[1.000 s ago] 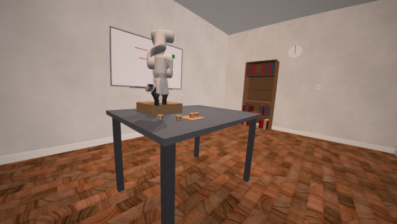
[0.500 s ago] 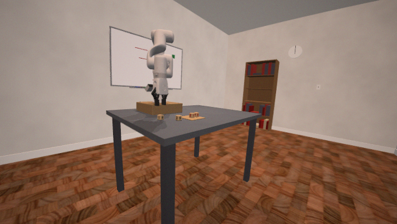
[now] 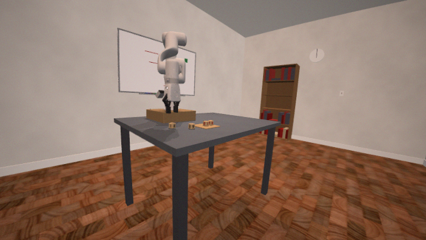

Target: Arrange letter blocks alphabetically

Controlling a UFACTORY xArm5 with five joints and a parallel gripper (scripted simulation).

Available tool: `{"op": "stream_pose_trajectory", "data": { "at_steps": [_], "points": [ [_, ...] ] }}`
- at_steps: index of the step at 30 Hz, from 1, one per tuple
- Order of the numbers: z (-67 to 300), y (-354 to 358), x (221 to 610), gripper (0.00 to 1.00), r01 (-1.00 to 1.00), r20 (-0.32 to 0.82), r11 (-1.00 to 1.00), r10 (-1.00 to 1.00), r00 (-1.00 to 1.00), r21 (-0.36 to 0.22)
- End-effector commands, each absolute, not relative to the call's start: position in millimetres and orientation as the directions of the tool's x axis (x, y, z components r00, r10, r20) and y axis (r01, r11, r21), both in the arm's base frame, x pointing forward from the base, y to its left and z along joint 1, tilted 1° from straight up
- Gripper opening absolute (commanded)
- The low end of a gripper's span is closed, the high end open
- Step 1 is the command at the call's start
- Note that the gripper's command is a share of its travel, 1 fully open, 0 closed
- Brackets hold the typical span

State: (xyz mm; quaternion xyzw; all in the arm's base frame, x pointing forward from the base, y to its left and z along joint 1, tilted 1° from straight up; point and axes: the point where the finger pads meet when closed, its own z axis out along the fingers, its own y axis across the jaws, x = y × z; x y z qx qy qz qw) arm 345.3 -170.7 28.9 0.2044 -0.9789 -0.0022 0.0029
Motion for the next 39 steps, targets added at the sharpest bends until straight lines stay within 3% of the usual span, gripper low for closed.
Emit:
{"op": "stream_pose_trajectory", "data": {
  "at_steps": [1,39],
  "points": [
    [29.9,-171.2,346.5,0.69,-0.4,0.003,0.916,-0.4,-0.916,0.003],
    [-2.9,-171.3,347.4,0.69,-0.4,0.003,0.917,-0.4,-0.917,0.003]
  ]
}}
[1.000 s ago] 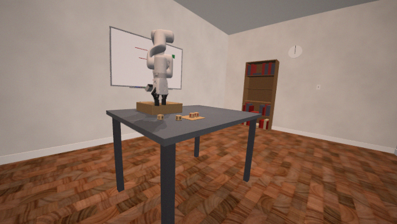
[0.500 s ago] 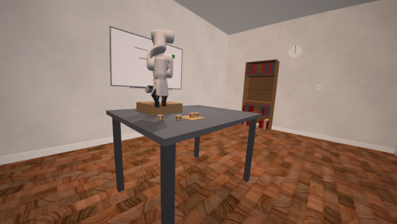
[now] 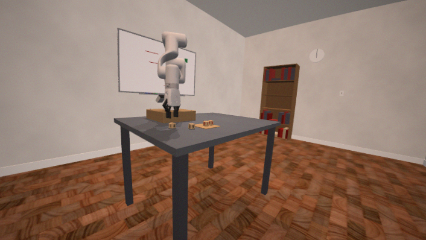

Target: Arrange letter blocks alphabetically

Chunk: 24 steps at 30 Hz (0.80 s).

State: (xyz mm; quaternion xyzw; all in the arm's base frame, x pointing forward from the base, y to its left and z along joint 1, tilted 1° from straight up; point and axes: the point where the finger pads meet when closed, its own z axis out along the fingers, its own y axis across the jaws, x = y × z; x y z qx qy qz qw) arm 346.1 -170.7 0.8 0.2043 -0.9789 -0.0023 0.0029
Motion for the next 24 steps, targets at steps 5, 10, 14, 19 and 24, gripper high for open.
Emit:
{"op": "stream_pose_trajectory", "data": {
  "at_steps": [5,10,14,19,24],
  "points": [
    [-10.0,-171.4,347.7,0.69,-0.4,0.003,0.917,-0.4,-0.917,0.003],
    [-13.6,-171.4,347.8,0.69,-0.4,0.003,0.917,-0.4,-0.917,0.003],
    [-17.4,-171.5,347.9,0.69,-0.4,0.003,0.917,-0.4,-0.917,0.003],
    [-20.3,-171.5,348.0,0.69,-0.4,0.003,0.917,-0.4,-0.917,0.003],
    [-21.5,-171.5,348.1,0.69,-0.4,0.003,0.917,-0.4,-0.917,0.003]
  ]
}}
